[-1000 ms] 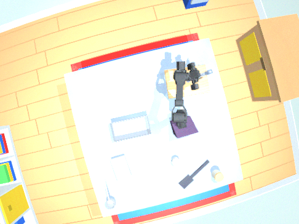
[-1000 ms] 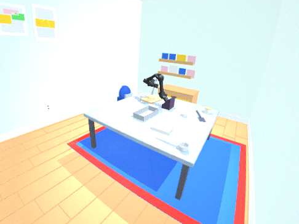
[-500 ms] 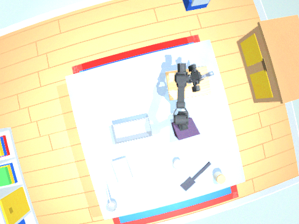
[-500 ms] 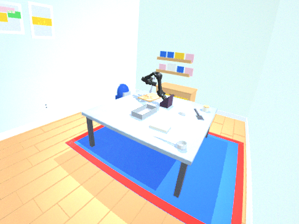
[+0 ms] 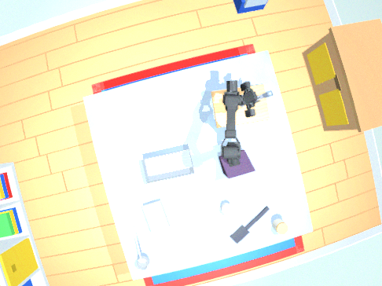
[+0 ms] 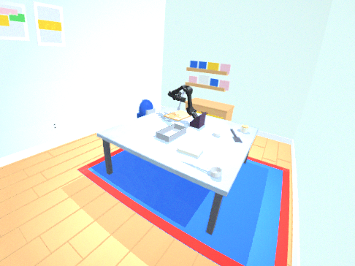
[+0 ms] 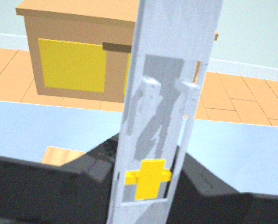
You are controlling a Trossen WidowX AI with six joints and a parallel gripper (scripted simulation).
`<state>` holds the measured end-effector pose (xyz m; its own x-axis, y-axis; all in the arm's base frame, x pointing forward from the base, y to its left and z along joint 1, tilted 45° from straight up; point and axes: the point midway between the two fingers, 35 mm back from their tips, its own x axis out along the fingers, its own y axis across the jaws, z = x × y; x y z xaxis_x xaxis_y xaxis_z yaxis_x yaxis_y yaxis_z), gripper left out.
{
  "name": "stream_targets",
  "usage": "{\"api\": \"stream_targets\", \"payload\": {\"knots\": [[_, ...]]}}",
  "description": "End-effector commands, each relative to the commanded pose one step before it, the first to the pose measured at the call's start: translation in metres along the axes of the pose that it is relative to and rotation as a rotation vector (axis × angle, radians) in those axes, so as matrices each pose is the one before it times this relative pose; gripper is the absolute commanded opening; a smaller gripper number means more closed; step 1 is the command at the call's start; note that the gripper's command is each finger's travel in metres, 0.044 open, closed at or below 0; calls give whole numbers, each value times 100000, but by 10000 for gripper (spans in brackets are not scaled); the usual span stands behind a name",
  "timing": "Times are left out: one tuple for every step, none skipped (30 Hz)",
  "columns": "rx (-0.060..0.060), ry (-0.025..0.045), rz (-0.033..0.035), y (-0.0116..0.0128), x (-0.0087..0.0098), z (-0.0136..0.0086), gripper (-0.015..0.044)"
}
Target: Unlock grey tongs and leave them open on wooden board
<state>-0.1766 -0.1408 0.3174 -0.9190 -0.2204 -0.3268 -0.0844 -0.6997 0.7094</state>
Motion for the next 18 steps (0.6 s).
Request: {"api": "stream_targets", "payload": {"knots": [[1009,-1132,-5,-18,-30,202,-150],[0,0,0,0,0,0,-150],[0,0,0,0,0,0,-150],[-307,259,-162,-3,28,-24,-150],[-611,522,-325,-6,56,-49,-150],[-911,791,-488,-9,85,-73,-150],[-1181,1051,-641,-13,111,-95,-150],[-1438,1320,-793,-18,137,-116,-150],[-1634,1557,-916,-23,159,-132,-150],[-1685,1674,-962,-26,168,-137,-150],[-1652,1716,-959,-28,168,-135,-150],[-1605,1745,-948,-30,167,-131,-150],[-1558,1773,-934,-31,166,-128,-150],[-1510,1800,-918,-32,164,-125,-150],[-1462,1827,-900,-34,163,-122,-150],[-1413,1854,-880,-35,161,-119,-150],[-1364,1880,-858,-36,159,-116,-150],[-1314,1905,-833,-36,157,-113,-150]]}}
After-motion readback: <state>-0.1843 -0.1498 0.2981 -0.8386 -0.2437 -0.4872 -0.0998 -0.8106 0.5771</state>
